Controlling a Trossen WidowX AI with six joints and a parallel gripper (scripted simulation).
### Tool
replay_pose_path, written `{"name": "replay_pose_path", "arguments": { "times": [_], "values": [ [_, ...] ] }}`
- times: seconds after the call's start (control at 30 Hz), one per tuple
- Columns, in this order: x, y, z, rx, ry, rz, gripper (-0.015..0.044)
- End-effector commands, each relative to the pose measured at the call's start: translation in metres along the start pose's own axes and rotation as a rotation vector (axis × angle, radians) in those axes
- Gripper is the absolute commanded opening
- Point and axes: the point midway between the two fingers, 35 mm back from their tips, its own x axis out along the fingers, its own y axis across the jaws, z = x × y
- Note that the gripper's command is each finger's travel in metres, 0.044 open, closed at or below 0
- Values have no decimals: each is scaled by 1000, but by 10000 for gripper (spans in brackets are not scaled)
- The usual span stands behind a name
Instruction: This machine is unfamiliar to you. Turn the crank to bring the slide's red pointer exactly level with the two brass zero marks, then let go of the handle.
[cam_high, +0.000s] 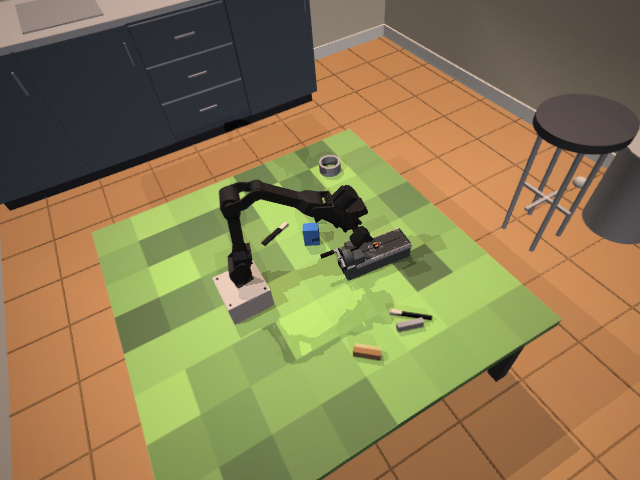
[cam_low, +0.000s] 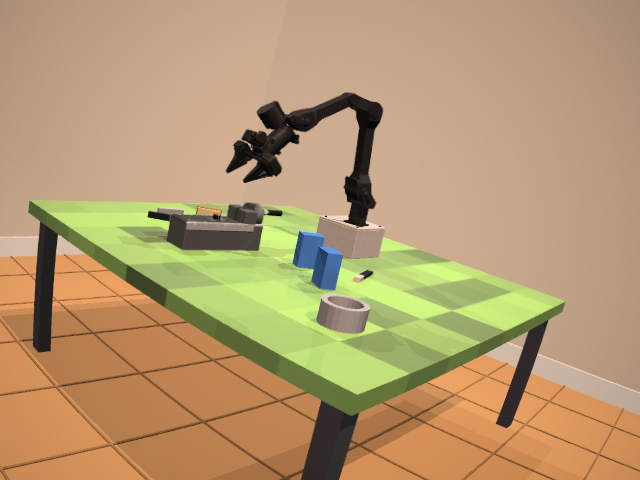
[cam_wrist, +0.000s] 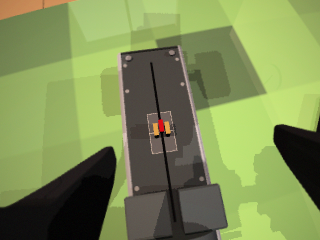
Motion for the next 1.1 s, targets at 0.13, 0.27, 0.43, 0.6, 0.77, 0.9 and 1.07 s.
{"name": "replay_pose_path", "arguments": {
  "times": [0.13,0.27,0.43,0.6,0.77,0.9,1.07],
  "values": [
    [36,3,-25,-7,-2,-6,440],
    [43,5,-34,-7,-2,-6,440],
    [43,5,-34,-7,-2,-6,440],
    [43,5,-34,-7,-2,-6,440],
    [43,5,-34,-7,-2,-6,440],
    [36,3,-25,-6,-2,-5,440],
    [6,-1,2,-3,-3,-3,440]
  ]
}}
